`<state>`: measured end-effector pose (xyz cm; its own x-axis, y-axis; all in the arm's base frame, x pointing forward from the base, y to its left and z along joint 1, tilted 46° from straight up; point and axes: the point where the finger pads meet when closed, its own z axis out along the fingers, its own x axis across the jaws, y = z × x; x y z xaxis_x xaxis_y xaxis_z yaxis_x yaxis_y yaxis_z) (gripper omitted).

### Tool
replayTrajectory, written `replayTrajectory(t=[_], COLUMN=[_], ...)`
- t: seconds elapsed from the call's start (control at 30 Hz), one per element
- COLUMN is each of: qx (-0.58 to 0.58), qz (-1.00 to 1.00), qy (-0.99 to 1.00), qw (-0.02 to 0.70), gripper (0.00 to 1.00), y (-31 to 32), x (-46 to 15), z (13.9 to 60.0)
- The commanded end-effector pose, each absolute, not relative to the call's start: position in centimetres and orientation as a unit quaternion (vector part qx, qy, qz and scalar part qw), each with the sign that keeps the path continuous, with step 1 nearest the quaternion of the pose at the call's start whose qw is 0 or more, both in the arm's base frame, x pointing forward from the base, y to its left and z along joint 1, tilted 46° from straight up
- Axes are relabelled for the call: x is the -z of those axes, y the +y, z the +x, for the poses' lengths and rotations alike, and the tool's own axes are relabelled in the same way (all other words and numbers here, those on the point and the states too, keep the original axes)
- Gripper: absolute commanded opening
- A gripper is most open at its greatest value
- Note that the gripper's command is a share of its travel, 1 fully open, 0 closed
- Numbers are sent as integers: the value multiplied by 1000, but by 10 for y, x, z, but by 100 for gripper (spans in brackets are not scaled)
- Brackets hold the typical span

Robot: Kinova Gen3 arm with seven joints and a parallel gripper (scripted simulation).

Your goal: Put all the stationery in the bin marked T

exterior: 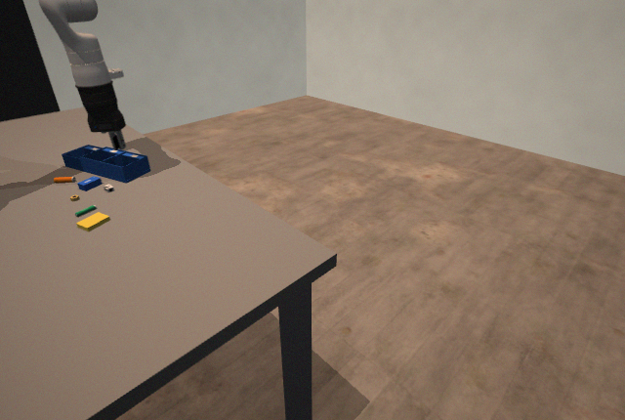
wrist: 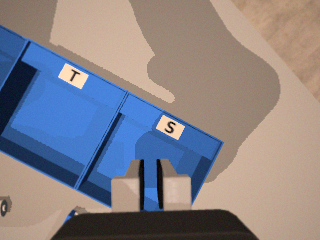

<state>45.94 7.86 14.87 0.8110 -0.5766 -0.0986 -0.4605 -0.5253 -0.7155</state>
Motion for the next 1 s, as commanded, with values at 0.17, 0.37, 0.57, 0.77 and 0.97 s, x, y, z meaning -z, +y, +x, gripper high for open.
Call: replayTrajectory(t=[0.17, 0.37, 0.57, 0.77, 0.97], qx=[1, -34, -34, -32, -33], qz=[-810, -779, -779, -780, -780], qy=[438, 493, 493, 493, 493], qw=[389, 386, 385, 385, 385], gripper=[31, 31, 31, 31, 31], y=[83, 83, 84, 91, 101], x=[-152, -152, -151, -141, -130], z=[459, 459, 459, 463, 467])
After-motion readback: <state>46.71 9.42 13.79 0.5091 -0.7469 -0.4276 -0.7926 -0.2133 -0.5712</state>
